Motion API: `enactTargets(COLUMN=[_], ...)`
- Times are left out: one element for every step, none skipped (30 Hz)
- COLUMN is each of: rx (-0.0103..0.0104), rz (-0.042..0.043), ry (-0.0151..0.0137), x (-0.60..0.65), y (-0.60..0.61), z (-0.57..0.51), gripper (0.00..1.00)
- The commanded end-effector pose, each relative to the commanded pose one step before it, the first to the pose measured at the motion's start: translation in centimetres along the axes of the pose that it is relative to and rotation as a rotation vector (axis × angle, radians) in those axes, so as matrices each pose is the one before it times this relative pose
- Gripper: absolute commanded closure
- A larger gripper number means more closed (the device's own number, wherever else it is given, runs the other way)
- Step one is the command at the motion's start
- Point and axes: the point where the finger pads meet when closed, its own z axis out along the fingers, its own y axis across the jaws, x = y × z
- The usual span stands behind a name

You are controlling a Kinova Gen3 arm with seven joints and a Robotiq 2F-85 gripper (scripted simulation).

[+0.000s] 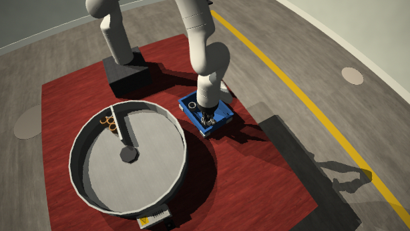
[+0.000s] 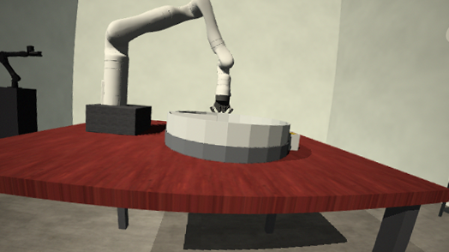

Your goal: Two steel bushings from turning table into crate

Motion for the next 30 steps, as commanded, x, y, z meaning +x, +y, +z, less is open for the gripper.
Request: enactTargets(rx=[-0.00057,0.00000,0.00000,-0.00066,0.00044,0.00044,0.00044,0.00044,0.00000,0.00000,0.00000,0.00000,0.00000,0.00000,0.00000,0.00000,0.00000,0.00000,0.00000,0.00000,0.00184,-0.00046,-0.00046,-0.00046,-0.00046,0.00000,0.00000,0.00000,0.00000,0.00000], rz=[-0.00045,0.00000,0.00000,0.00034,-0.00022,-0.00022,-0.00022,-0.00022,0.00000,0.00000,0.00000,0.00000,0.00000,0.00000,0.00000,0.00000,0.00000,0.00000,0.00000,0.00000,0.00245,-0.00061,-0.00061,-0.00061,-0.00061,0.00000,0.00000,0.00000,0.00000,0.00000], ry=[0.00239,0.00000,0.00000,-0.00067,0.00045,0.00045,0.00045,0.00045,0.00000,0.00000,0.00000,0.00000,0.00000,0.00000,0.00000,0.00000,0.00000,0.00000,0.00000,0.00000,-0.00241,0.00060,0.00060,0.00060,0.00060,0.00000,0.00000,0.00000,0.00000,0.00000], x=[0.027,0.000,0.000,0.015,0.000,0.000,0.000,0.000,0.000,0.000,0.000,0.000,0.000,0.000,0.000,0.000,0.000,0.000,0.000,0.000,-0.115,0.000,0.000,0.000,0.000,0.000,0.000,0.000,0.000,0.000], y=[-0.018,0.000,0.000,0.084,0.000,0.000,0.000,0.000,0.000,0.000,0.000,0.000,0.000,0.000,0.000,0.000,0.000,0.000,0.000,0.000,-0.110,0.000,0.000,0.000,0.000,0.000,0.000,0.000,0.000,0.000], z=[0.080,0.000,0.000,-0.091,0.080,0.080,0.080,0.080,0.000,0.000,0.000,0.000,0.000,0.000,0.000,0.000,0.000,0.000,0.000,0.000,-0.090,0.022,0.022,0.022,0.022,0.000,0.000,0.000,0.000,0.000], gripper=[1.00,1.00,1.00,1.00,1.00,1.00,1.00,1.00,1.00,1.00,1.00,1.00,1.00,1.00,1.00,1.00,1.00,1.00,1.00,1.00,1.00,1.00,1.00,1.00,1.00,1.00,1.00,1.00,1.00,1.00])
